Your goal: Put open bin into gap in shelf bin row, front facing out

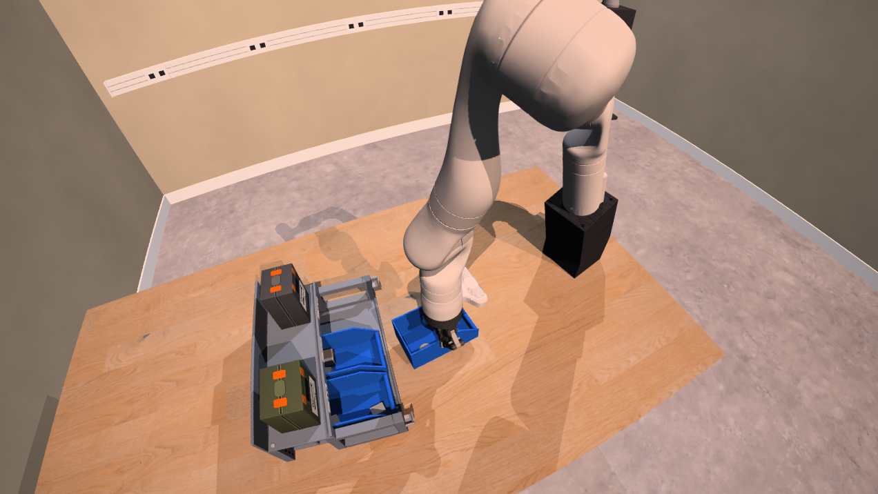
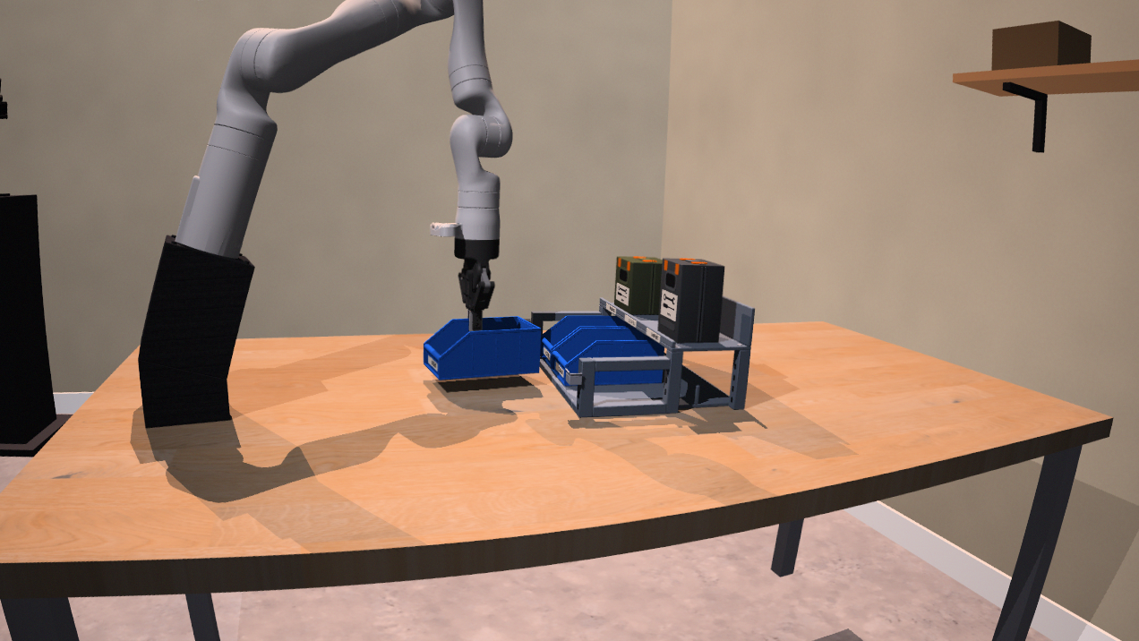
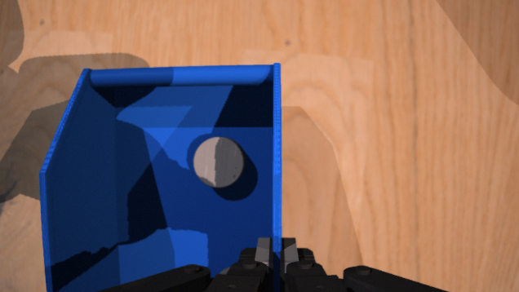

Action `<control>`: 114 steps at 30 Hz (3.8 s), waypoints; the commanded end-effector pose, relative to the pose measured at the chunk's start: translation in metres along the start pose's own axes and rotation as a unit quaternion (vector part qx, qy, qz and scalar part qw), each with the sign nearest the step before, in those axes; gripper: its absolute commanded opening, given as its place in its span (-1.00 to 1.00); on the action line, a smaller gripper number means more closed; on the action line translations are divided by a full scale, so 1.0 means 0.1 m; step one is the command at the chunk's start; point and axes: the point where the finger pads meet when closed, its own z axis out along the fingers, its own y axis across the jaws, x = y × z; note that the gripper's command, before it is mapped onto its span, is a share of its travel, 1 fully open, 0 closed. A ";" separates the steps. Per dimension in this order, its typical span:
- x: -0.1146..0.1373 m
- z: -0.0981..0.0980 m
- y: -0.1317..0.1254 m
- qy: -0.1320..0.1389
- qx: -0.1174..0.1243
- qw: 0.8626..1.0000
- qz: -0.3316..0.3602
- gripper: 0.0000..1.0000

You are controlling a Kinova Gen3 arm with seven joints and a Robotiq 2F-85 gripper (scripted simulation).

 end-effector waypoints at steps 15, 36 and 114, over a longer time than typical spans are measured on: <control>-0.01 -0.09 0.00 -0.001 0.000 1.000 0.000 -0.80; -0.01 -0.06 0.00 -0.001 0.000 1.000 0.000 -0.80; 0.30 0.02 -1.27 -0.001 0.000 0.995 0.102 -0.80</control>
